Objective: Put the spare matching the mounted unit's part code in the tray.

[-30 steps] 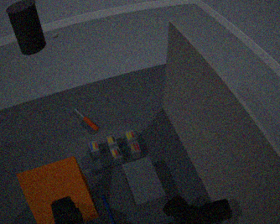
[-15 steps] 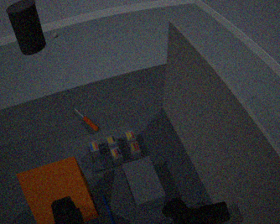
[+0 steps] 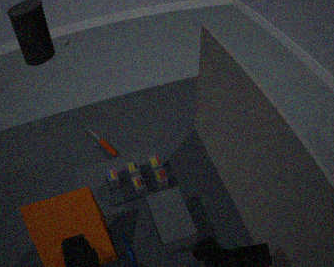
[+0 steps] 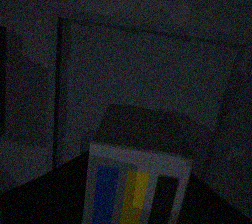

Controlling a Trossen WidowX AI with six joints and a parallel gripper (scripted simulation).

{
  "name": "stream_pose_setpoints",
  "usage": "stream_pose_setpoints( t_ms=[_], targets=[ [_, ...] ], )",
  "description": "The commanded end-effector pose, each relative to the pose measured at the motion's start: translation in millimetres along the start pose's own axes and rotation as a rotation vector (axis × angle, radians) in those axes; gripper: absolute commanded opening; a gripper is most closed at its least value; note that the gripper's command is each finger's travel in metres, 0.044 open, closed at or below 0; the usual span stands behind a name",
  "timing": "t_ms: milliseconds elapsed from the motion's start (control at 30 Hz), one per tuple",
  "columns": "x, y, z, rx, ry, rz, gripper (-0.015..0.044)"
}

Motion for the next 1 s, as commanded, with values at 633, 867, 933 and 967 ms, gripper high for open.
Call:
stream_pose_setpoints(
  t_ms=[633,867,933,967],
  targets=[
    [-95.5,-2.1,-1.2,-0.007,-0.002,-0.012,0.044],
    [-107.2,-2.0,0.9,-0.008,-0.003,-0.011,0.044],
    [-105.6,-4.2,-1.1,-0.016,0.008,-0.014,0.044],
    [-105.6,-4.2,-1.1,-0.016,0.008,-0.014,0.044]
  ],
)
Point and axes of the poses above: the point midway between the two fingers, 35 mm back from their tips, its own x axis out along the fingers, its own z axis across the jaws, y = z × x, the point moved 2 cm from there along -x, back along the fingers, and after that the axes turned 4 degrees about -x, right-handed, at the moved point
